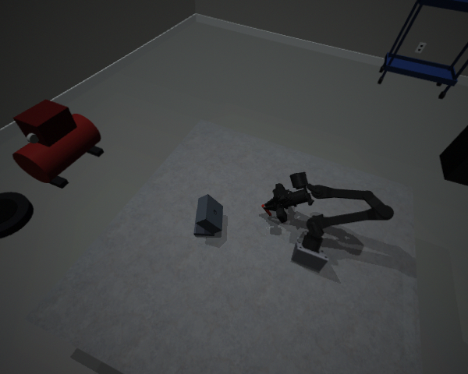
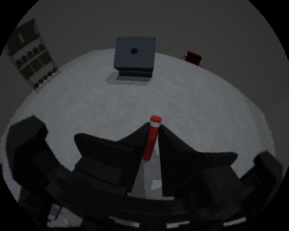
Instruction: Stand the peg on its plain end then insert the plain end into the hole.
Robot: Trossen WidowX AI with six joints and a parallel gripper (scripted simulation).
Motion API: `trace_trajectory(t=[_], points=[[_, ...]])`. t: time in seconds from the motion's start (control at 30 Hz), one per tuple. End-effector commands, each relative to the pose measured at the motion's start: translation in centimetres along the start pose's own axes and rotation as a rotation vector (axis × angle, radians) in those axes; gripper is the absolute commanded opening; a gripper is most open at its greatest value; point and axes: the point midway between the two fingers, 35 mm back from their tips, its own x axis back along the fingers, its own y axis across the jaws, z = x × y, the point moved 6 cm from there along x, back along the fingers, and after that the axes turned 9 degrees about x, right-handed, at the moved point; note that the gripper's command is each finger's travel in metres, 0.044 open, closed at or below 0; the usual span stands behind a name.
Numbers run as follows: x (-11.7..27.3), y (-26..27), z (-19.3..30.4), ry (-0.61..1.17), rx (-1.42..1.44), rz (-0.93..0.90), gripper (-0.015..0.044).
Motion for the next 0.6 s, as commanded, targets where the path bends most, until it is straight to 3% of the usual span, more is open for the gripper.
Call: trace_trajectory(t=[0.0, 0.57], points=[[0.2, 0.3, 0.4, -0.034, 0.006, 0.0, 0.0049], [1.0, 0.5, 1.9, -0.18, 0.008, 0.024, 0.0049]])
